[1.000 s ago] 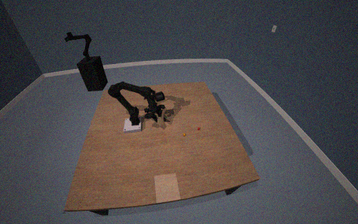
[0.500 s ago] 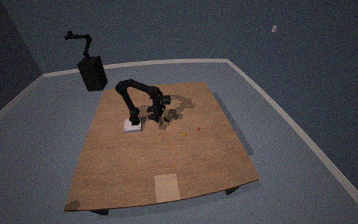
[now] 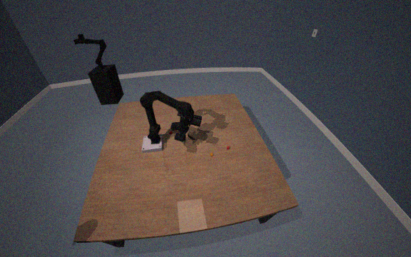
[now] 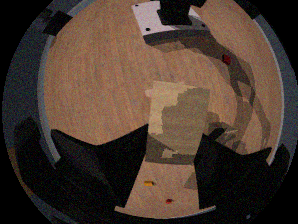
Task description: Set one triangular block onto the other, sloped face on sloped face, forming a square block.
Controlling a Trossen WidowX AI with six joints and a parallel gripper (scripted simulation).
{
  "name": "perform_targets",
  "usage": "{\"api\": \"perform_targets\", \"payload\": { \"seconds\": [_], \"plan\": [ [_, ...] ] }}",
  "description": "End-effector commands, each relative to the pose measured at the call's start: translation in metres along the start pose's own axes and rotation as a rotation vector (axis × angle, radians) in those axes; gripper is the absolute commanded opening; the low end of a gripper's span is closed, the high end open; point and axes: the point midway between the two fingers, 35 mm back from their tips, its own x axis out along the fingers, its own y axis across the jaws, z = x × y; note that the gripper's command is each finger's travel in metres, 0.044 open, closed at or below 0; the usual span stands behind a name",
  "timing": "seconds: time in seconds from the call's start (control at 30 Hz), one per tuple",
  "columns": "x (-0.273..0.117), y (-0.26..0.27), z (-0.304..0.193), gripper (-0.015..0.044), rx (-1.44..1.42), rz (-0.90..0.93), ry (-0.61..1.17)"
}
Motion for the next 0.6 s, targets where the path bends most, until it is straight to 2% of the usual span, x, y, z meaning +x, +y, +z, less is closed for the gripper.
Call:
{"api": "perform_targets", "payload": {
  "seconds": [0.0, 0.57],
  "plan": [
    [-0.002, -0.001, -0.001, 0.0, -0.013, -0.013, -0.009],
    [-0.036, -0.042, -0.044, 0.0, -0.063, -0.015, 0.022]
  ]
}}
